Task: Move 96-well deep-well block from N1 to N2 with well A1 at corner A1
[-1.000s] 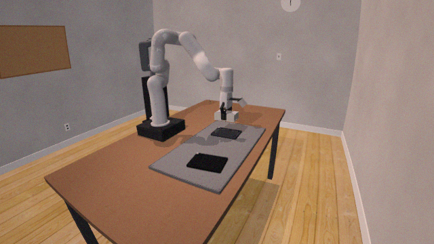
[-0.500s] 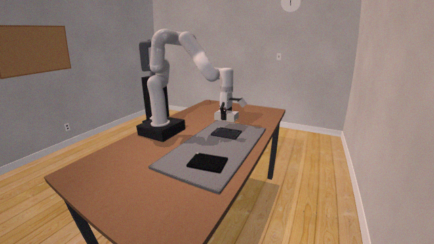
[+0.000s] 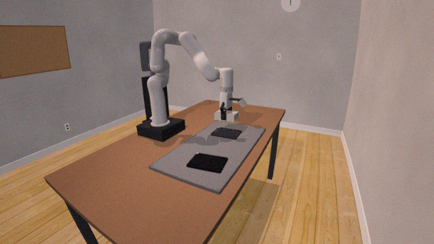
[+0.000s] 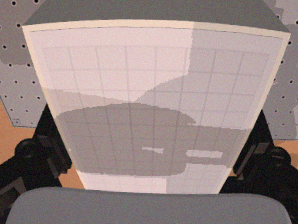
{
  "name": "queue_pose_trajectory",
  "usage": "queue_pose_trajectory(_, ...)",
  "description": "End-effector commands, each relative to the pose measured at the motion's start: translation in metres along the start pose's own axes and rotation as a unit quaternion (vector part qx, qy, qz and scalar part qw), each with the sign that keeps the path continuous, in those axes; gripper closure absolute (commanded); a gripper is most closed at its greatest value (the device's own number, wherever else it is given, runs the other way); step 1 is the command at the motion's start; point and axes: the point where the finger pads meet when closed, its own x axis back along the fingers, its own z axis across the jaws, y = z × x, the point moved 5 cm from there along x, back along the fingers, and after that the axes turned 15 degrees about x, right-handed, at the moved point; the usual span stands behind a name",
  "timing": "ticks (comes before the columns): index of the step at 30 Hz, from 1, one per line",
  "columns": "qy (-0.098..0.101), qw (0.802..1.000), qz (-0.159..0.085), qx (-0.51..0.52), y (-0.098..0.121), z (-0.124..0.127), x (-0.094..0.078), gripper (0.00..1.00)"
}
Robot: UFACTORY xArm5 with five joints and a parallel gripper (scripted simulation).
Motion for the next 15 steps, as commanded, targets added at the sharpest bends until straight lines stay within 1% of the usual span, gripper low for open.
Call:
queue_pose_trajectory(1, 0.000, 1.000, 0.002, 0.000, -0.001, 0.000, -0.003, 1.00)
queue_pose_trajectory(13, 0.000, 1.000, 0.002, 0.000, -0.001, 0.000, -0.024, 1.00)
queue_pose_trajectory(15, 0.000, 1.000, 0.002, 0.000, -0.001, 0.000, -0.024, 1.00)
